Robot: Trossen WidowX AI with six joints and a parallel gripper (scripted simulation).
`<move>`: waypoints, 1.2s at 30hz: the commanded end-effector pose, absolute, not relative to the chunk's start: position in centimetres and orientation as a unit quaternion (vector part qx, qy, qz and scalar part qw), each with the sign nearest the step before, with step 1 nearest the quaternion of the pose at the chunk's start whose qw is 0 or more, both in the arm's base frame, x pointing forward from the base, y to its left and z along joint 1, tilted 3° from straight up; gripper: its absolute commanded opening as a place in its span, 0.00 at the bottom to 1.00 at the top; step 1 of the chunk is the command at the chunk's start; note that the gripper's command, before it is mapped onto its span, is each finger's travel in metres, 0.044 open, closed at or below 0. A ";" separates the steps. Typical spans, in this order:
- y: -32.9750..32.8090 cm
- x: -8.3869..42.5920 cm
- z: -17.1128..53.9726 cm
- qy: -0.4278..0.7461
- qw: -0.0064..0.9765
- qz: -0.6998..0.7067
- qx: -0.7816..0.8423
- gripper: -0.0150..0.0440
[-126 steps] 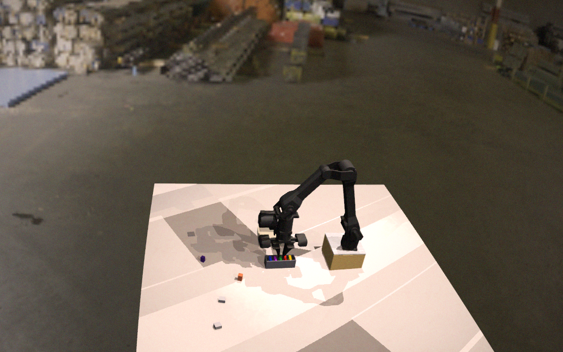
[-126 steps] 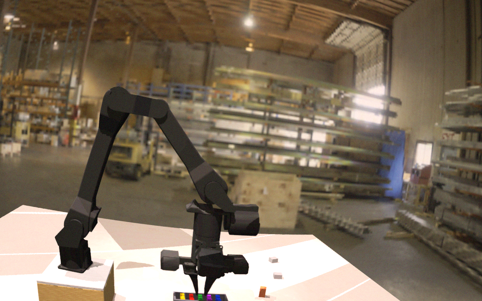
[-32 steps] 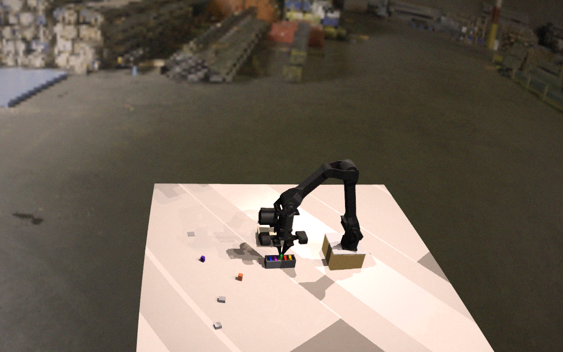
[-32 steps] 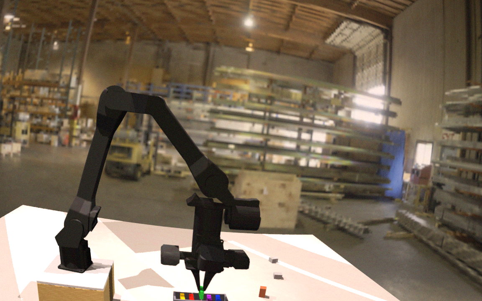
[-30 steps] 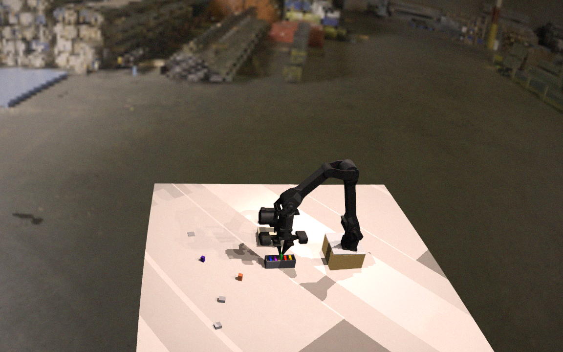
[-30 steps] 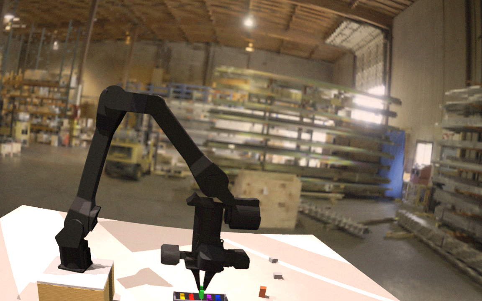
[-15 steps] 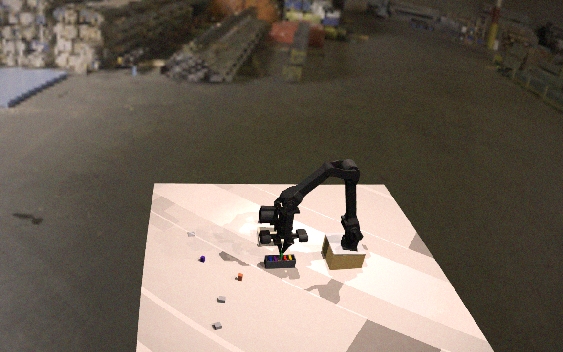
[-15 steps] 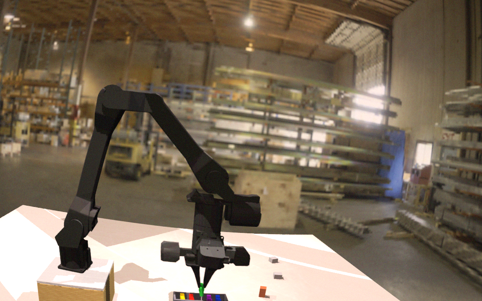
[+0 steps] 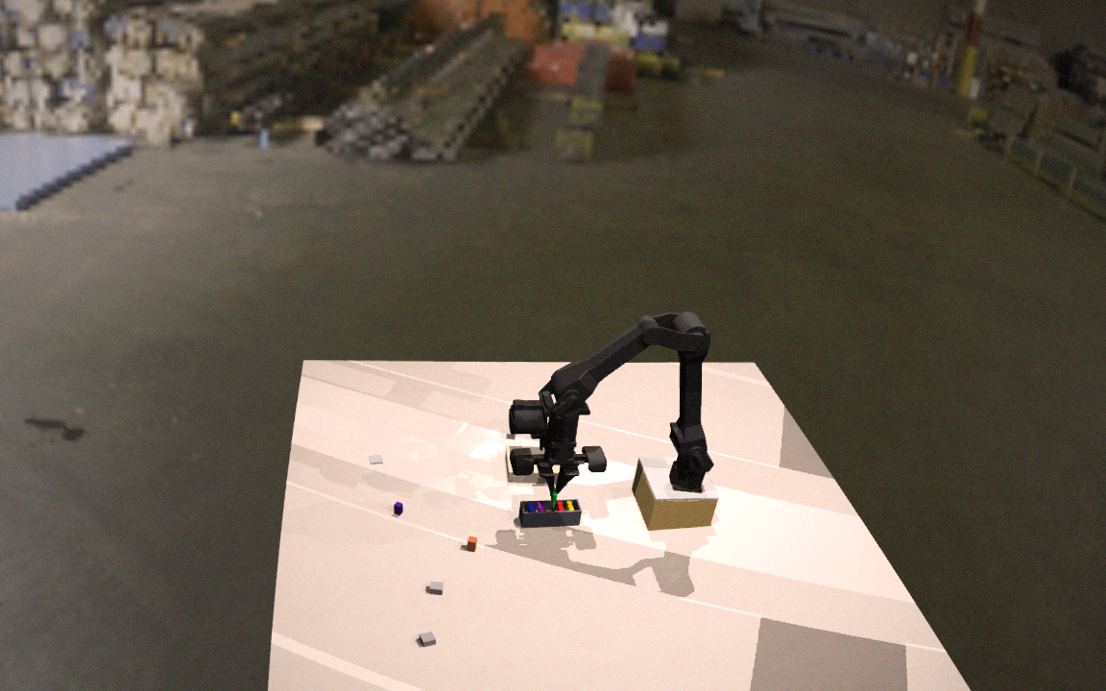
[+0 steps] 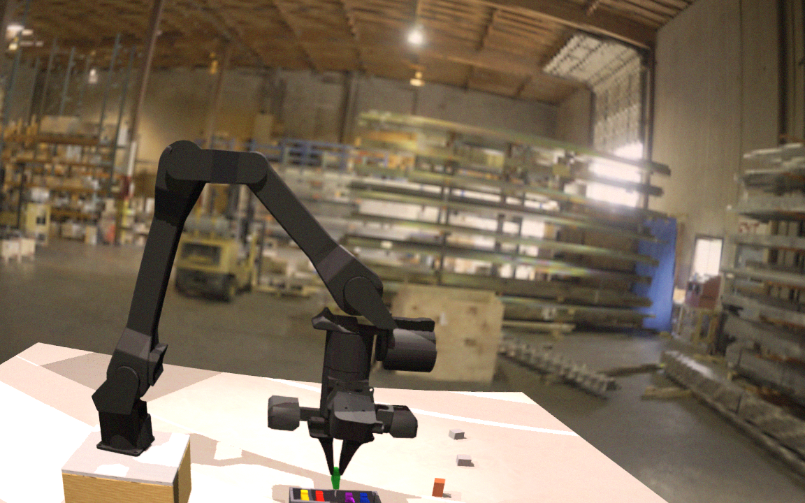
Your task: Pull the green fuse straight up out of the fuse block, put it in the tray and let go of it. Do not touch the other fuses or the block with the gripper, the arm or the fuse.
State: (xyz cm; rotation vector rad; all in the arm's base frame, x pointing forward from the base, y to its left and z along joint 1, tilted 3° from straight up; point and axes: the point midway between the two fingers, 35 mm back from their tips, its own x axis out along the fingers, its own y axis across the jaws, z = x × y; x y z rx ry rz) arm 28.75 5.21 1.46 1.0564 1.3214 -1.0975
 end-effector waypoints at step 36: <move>-8.6 32.1 3.5 0.547 0.539 -0.464 0.443 0.25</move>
